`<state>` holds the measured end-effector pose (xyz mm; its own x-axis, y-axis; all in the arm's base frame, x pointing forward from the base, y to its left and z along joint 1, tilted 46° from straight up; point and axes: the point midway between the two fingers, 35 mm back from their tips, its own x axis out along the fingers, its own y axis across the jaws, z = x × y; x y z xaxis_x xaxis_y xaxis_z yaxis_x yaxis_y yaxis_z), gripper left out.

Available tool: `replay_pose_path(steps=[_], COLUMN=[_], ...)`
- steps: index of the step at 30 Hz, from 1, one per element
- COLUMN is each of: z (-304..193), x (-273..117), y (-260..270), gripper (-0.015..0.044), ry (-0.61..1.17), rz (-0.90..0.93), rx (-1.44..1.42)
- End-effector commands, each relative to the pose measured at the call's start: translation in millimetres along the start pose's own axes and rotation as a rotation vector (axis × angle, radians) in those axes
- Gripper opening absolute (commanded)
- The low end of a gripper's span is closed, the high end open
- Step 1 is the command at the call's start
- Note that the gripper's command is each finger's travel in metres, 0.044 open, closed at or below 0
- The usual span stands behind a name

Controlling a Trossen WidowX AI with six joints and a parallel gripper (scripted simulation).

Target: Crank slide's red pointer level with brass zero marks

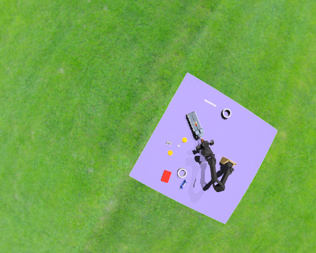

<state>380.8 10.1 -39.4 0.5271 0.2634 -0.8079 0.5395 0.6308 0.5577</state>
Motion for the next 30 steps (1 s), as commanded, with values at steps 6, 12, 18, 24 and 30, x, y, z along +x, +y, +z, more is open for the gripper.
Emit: replay_pose_path(steps=[6,12,18,24,30], z=[-3,-5,-7,-10,-14], x=[3,5,7,10,13], y=[10,12,15,17,19], gripper=[0.0000,0.0000,0.0000,0.0000,0.0000], ry=[0.004,0.004,0.004,0.004,0.004], rz=[0.018,0.018,0.019,0.019,0.019], rx=[-0.015,-0.015,-0.014,-0.014,-0.014])
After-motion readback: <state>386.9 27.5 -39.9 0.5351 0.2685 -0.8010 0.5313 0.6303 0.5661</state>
